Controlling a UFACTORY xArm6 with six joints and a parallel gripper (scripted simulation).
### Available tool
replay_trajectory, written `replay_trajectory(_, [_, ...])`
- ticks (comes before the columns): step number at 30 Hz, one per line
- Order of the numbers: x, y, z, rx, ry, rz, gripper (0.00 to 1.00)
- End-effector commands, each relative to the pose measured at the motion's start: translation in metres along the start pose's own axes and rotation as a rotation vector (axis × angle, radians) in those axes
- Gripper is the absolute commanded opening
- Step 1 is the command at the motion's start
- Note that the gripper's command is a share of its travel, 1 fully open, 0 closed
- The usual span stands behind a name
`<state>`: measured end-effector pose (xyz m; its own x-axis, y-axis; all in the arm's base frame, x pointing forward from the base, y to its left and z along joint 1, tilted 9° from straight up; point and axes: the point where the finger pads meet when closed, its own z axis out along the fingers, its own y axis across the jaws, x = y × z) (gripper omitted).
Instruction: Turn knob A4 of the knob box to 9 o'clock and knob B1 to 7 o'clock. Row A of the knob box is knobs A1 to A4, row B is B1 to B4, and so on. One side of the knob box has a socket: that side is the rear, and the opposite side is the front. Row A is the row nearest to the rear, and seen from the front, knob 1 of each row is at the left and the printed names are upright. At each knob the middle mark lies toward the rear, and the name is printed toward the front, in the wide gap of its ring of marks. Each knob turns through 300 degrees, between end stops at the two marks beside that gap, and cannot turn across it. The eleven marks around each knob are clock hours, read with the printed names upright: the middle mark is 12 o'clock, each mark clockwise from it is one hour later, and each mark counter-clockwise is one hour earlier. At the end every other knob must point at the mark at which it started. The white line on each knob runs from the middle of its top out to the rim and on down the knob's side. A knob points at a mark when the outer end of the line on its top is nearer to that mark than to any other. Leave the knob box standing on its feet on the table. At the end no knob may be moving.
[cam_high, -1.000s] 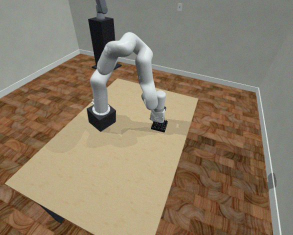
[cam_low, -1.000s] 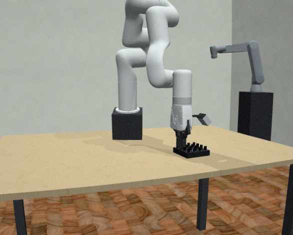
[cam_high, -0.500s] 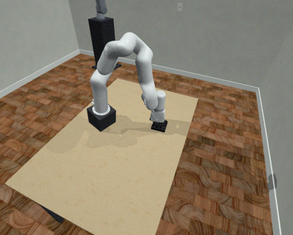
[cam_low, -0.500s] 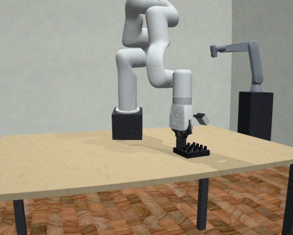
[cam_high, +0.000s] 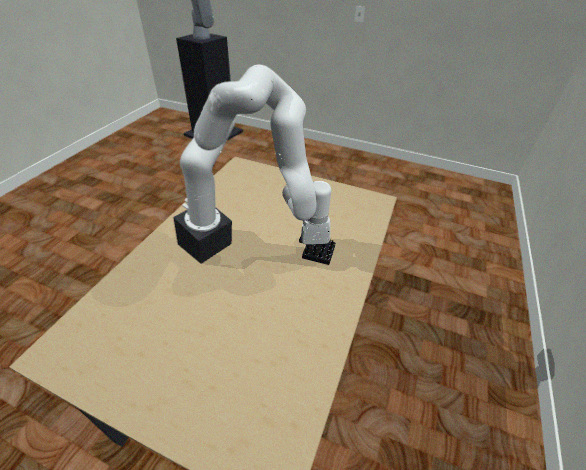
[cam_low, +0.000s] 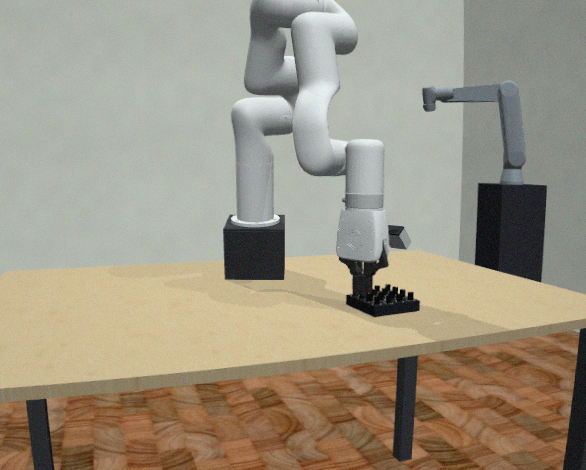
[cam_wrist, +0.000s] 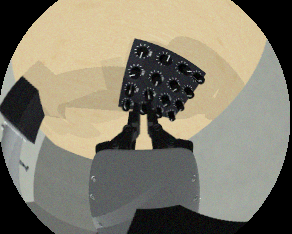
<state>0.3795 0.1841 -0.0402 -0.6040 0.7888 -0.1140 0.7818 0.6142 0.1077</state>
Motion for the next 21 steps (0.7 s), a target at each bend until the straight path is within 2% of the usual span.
replay_trajectory(1, [-0.0004, 0.0013, -0.0009, 0.0, 0.007, -0.084, 0.08])
replay_trajectory(7, [-0.0004, 0.0013, -0.0009, 0.0, 0.007, -0.185, 0.08])
replay_trajectory(21, [-0.0004, 0.0013, -0.0009, -0.002, 0.007, -0.56, 0.08])
